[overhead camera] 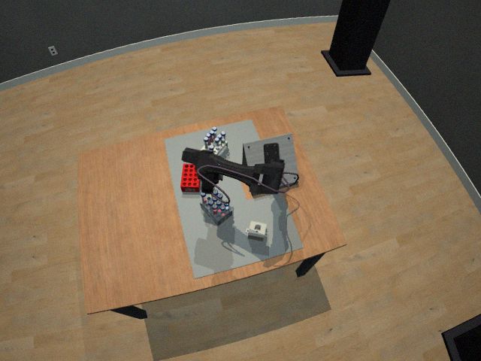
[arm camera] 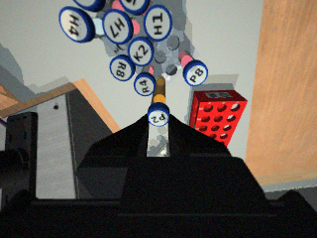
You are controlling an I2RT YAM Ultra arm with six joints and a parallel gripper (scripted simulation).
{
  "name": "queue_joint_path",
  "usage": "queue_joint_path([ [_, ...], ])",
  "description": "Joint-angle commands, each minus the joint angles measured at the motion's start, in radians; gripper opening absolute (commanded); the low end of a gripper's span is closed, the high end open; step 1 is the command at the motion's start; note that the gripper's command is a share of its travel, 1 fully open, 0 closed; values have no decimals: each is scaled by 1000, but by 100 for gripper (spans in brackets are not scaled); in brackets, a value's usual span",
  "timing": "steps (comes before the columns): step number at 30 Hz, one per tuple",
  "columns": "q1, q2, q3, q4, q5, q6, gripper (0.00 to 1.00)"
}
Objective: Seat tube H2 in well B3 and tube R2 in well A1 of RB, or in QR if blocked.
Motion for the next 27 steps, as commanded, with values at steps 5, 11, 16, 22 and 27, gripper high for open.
queue_joint_path([
  [5, 0, 18, -7, 31, -23, 17, 0],
  [11, 6, 12, -18, 45, -26, 24, 0],
  [16, 16, 6, 11, 52, -27, 28, 0],
  [22, 18, 22, -30, 65, -29, 36, 0],
  [27, 21, 13, -30, 77, -31, 42, 0],
])
